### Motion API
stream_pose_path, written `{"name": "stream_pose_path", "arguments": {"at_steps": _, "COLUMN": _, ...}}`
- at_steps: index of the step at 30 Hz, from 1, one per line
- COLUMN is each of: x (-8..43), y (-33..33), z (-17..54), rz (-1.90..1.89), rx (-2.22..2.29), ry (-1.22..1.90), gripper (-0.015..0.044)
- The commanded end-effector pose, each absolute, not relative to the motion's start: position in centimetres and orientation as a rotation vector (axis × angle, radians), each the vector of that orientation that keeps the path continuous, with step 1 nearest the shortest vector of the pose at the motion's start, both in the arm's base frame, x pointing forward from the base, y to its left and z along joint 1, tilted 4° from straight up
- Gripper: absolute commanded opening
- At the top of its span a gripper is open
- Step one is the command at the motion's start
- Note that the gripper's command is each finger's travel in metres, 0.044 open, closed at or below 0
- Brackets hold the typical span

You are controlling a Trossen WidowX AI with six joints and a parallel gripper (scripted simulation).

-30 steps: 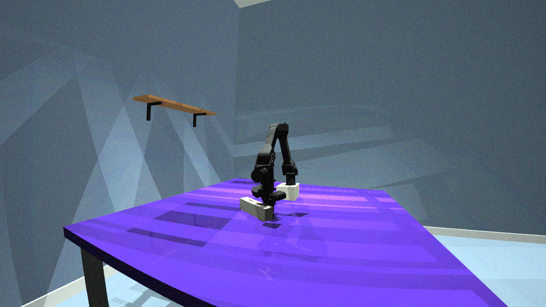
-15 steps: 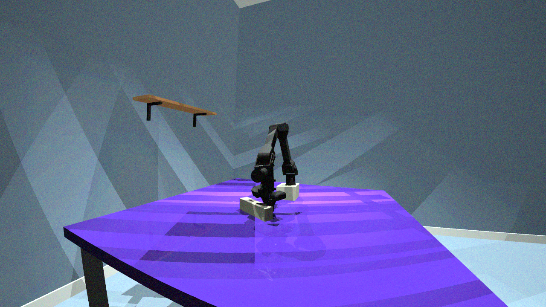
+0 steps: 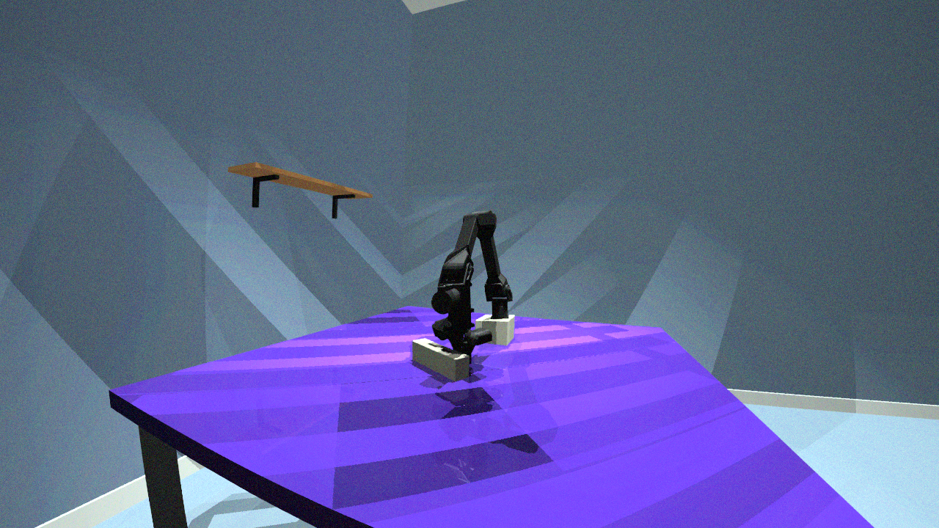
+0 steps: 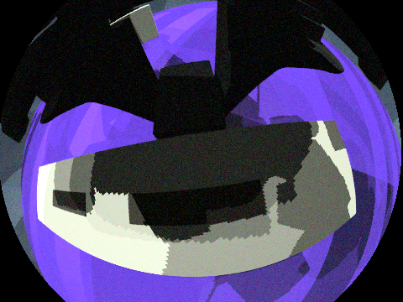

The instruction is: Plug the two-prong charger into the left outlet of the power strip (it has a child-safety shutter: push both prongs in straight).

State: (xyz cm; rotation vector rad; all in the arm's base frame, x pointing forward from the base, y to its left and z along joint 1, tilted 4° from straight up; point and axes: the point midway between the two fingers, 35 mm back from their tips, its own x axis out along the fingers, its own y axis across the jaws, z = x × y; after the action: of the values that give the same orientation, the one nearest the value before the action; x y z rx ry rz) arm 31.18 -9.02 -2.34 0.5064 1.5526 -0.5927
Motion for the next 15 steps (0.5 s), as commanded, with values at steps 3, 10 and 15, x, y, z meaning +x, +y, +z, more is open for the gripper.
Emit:
{"name": "stream_pose_path", "arguments": {"at_steps": 3, "x": 31.49, "y": -9.12, "z": -2.19, "rz": -0.587, "rx": 0.502, "ry": 1.545, "gripper": 0.0000}}
{"name": "stream_pose_path", "arguments": {"at_steps": 10, "x": 31.13, "y": -8.98, "z": -2.35, "rz": -0.591, "rx": 0.505, "ry": 1.550, "gripper": 0.0000}}
{"name": "stream_pose_path", "arguments": {"at_steps": 15, "x": 31.04, "y": -8.90, "z": -2.35, "rz": -0.589, "rx": 0.503, "ry": 1.547, "gripper": 0.0000}}
